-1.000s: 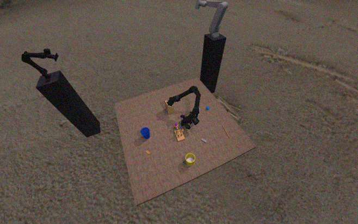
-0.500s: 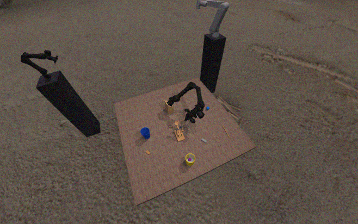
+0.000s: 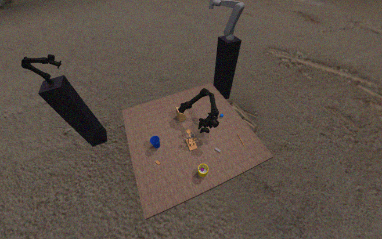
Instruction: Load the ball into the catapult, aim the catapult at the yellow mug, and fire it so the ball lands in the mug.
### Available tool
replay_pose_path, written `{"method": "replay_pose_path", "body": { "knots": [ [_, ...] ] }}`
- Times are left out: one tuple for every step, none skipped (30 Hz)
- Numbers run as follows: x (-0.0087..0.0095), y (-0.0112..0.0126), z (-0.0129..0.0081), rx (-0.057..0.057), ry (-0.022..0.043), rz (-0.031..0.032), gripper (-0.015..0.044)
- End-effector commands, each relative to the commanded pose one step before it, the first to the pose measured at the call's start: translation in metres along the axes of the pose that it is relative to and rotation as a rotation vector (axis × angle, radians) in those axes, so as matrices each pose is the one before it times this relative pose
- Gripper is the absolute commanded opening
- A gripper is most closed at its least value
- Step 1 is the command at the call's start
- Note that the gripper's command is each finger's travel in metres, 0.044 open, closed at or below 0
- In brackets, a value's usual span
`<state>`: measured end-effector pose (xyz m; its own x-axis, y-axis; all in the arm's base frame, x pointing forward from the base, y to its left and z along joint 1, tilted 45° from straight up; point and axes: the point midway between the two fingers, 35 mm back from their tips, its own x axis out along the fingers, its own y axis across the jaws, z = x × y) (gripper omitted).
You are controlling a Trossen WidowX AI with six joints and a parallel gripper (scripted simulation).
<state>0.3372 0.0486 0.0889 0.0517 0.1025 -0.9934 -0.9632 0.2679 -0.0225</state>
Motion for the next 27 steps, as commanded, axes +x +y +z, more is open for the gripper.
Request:
{"method": "replay_pose_path", "body": {
  "knots": [
    [0.00162,-0.02308,0.00338,0.1181,-0.06641,-0.0177,0.0394],
    [0.00017,-0.00524,0.00092,0.0261,-0.01485,-0.00458,0.042],
    [0.00018,-0.00524,0.00096,0.0259,-0.0149,-0.00441,0.044],
    [0.00019,-0.00523,0.00101,0.0258,-0.01494,-0.00424,0.044],
    [0.0002,-0.00523,0.00105,0.0257,-0.01499,-0.00407,0.044],
    [0.00021,-0.00523,0.0011,0.0255,-0.01503,-0.00389,0.044],
    [0.00021,-0.00585,0.00162,0.0285,-0.01646,-0.00363,0.044],
    [0.00024,-0.00615,0.00177,0.0299,-0.01739,-0.00356,0.044],
    [0.00026,-0.00613,0.00183,0.0297,-0.01743,-0.00329,0.044],
    [0.00027,-0.0061,0.00189,0.0295,-0.01747,-0.00301,0.044],
    [0.00028,-0.00608,0.00195,0.0293,-0.01751,-0.00273,0.044],
    [0.00029,-0.00605,0.002,0.0291,-0.01753,-0.00245,0.044],
    [0.0003,-0.00603,0.00205,0.0289,-0.01756,-0.00216,0.044],
    [0.0003,-0.006,0.0021,0.0287,-0.01758,-0.00188,0.044],
    [0.0003,-0.00597,0.00215,0.0285,-0.01759,-0.00159,0.044],
    [0.00029,-0.00594,0.0022,0.0283,-0.01759,-0.00129,0.044],
    [0.00024,-0.00597,0.00174,0.0275,-0.01684,-0.00096,0.044],
    [0.00022,-0.00596,0.00178,0.0273,-0.01683,-0.00071,0.044],
    [0.0002,-0.00594,0.00182,0.0271,-0.01682,-0.00047,0.044],
    [0.00017,-0.00593,0.00186,0.0269,-0.01681,-0.00022,0.044],
    [0.00014,-0.00592,0.00191,0.0267,-0.0168,0.00003,0.044],
    [0.00011,-0.0059,0.00194,0.0264,-0.01678,0.00028,0.044],
    [0.00008,-0.00588,0.00198,0.0262,-0.01675,0.00053,0.044],
    [0.00004,-0.00587,0.00202,0.026,-0.01672,0.00079,0.044],
    [0.0,-0.00585,0.00206,0.0258,-0.01668,0.00104,0.044],
    [-0.00004,-0.00583,0.0021,0.0256,-0.01663,0.0013,0.044],
    [-0.00048,-0.00585,0.00191,0.0251,-0.01539,-0.00158,0.044]
  ]
}}
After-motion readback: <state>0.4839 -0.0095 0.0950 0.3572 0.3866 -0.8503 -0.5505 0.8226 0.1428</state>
